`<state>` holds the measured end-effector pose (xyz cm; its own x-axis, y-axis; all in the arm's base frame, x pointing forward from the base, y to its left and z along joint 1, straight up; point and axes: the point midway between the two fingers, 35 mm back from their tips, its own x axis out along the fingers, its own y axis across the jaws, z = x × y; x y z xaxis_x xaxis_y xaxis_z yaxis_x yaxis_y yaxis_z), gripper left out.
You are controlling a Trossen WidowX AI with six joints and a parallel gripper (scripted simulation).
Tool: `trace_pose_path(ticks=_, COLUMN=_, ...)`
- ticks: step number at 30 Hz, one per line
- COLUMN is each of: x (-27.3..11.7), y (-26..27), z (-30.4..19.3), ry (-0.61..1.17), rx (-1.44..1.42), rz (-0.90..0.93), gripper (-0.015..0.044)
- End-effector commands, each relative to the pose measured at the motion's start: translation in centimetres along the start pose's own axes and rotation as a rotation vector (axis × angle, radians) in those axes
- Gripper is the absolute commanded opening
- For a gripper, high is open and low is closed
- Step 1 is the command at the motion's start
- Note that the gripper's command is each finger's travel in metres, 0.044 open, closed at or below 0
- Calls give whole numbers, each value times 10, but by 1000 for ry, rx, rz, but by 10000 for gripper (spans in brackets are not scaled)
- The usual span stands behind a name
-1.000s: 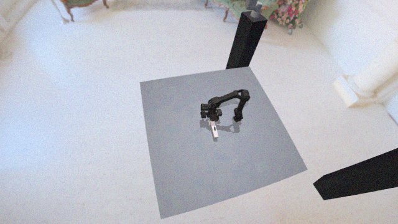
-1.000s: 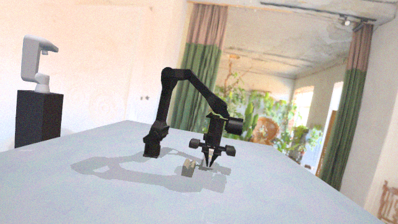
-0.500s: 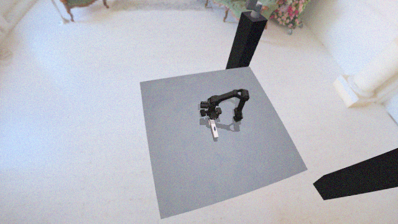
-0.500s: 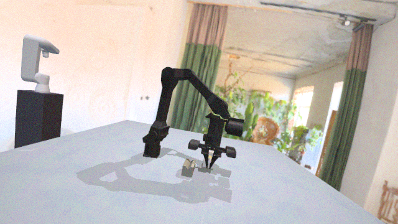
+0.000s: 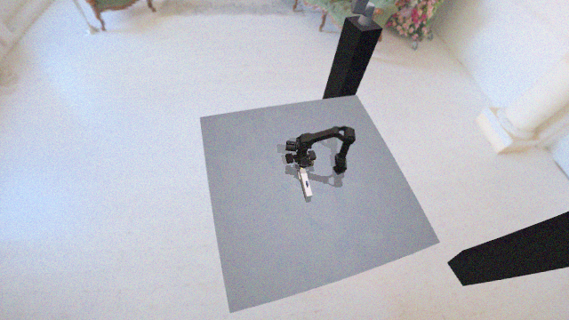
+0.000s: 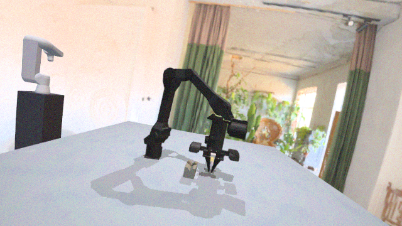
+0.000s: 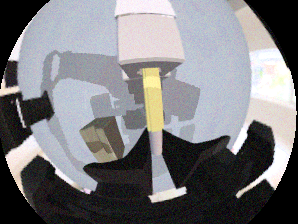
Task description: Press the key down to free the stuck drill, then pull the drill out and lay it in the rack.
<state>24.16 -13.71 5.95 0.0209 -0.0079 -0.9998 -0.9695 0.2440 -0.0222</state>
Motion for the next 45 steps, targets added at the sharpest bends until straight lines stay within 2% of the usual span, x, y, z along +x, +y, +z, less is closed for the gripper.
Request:
trace_pose_path(ticks=1, x=0, y=0, z=0, ry=0, rx=0, rz=0, gripper=26)
trace_pose_path(ticks=17, x=1, y=0, z=4, ry=4, rx=-3, rz=-2, gripper=440)
trace_pose_path(ticks=42, x=6, y=0, z=17, ry=3, rx=-3, rz=-2, gripper=440)
trace_pose_path(ticks=45, x=5, y=-1, z=15, ry=5, rx=-5, rz=-3, gripper=361)
